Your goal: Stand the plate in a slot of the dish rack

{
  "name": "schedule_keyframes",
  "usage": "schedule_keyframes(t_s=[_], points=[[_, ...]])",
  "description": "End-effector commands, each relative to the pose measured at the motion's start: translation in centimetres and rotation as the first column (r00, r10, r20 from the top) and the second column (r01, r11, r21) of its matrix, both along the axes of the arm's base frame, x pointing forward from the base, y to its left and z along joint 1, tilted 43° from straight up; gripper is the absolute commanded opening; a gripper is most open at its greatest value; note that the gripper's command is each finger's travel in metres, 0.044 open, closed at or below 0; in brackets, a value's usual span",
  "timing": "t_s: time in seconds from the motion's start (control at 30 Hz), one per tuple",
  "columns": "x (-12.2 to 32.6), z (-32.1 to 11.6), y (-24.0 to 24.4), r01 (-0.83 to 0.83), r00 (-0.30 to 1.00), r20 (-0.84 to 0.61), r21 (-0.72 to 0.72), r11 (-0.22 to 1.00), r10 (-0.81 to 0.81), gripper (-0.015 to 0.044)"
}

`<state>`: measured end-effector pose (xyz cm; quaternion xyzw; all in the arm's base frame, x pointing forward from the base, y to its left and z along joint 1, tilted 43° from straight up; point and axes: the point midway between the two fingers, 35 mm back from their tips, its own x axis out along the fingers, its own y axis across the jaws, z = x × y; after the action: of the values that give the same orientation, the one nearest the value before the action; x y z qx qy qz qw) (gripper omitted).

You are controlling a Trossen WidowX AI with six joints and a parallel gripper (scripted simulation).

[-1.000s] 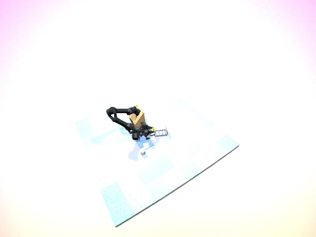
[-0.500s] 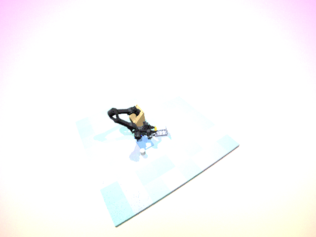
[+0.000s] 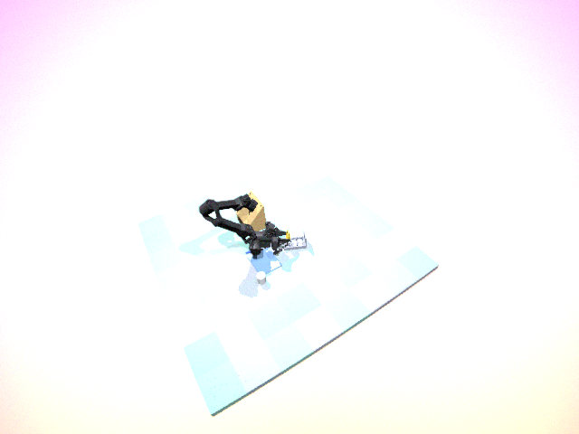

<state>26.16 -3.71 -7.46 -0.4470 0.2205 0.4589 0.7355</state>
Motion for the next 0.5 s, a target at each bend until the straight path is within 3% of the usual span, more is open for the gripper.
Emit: schedule_keyframes(t_s=[0.0, 0.47], points=[[0.3, -0.5, 0.5, -0.002, 1.000, -0.004, 0.002, 1.000, 0.002, 0.0000], [0.0, -1.9, -0.8, 0.007, 1.000, -0.012, -0.002, 1.000, -0.007, 0.0000]])
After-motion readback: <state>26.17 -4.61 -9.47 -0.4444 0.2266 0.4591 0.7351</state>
